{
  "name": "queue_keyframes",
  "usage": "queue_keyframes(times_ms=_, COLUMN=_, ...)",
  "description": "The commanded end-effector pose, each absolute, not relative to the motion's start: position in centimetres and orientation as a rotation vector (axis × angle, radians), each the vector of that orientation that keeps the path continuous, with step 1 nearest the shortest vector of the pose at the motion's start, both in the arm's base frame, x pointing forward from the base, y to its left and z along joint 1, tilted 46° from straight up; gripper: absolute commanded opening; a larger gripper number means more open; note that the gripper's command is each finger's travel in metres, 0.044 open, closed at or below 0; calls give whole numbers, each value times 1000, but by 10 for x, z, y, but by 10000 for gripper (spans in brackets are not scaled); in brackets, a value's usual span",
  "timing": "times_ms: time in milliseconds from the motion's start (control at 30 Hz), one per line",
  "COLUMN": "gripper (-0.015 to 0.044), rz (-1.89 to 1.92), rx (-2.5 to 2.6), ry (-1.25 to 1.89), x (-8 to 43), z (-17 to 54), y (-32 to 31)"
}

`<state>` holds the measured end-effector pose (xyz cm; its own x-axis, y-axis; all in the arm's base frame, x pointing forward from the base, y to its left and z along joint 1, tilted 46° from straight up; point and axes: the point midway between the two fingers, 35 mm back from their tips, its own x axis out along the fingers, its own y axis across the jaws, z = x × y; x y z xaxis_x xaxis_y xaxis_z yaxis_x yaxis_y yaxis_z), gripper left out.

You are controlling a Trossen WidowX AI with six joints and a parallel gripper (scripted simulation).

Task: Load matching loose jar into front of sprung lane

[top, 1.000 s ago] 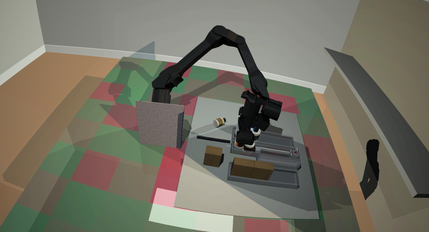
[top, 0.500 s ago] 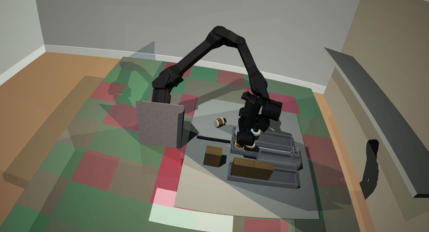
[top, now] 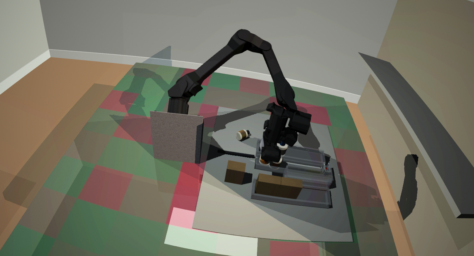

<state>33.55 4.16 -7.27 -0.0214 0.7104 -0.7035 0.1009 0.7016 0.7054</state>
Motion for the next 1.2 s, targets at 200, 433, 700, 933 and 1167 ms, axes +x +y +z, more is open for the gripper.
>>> queue_keyframes(times_ms=200, gripper=0, rz=557, rx=691, ry=1526, x=338, z=-75, y=45)
queue_keyframes(times_ms=433, gripper=0, rz=557, rx=691, ry=1526, x=337, z=-77, y=47)
queue_keyframes(times_ms=700, gripper=0, rz=558, rx=691, ry=1526, x=336, z=-79, y=49)
queue_keyframes(times_ms=933, gripper=0, rz=558, rx=691, ry=1526, x=336, z=-81, y=50)
queue_keyframes(times_ms=1167, gripper=0, rz=558, rx=691, ry=1526, x=335, z=-83, y=52)
